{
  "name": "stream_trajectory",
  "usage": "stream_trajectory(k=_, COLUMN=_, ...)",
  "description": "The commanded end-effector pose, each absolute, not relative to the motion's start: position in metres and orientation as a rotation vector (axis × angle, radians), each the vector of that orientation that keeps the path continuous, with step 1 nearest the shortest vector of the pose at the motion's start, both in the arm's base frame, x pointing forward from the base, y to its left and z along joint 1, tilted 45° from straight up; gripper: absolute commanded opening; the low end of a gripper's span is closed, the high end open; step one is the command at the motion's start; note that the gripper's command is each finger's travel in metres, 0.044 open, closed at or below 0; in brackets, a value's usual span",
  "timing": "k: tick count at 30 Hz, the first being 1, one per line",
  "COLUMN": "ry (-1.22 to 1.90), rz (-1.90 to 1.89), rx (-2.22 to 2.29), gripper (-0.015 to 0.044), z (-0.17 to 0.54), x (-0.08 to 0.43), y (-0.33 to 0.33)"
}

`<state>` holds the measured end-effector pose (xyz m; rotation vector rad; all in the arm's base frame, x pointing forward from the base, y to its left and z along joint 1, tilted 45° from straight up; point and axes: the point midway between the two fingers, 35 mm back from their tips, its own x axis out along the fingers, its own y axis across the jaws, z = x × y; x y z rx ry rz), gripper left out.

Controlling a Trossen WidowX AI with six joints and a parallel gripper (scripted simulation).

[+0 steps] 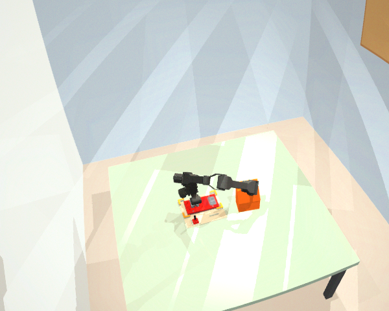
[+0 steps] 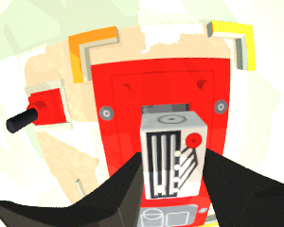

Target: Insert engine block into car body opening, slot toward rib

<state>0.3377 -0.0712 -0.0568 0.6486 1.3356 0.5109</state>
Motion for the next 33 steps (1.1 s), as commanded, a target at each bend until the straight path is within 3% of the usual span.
stream_trajectory(k=1, ry=1.335, rz=0.507, rx=0.653, gripper=0.0159, z=-0.0572, x=0.3382, y=-0.0712)
stream_trajectory(k=33, ry=1.334, rz=0.507, rx=0.653, gripper=0.0159, z=-0.0601, x=0.339, y=-0.0686)
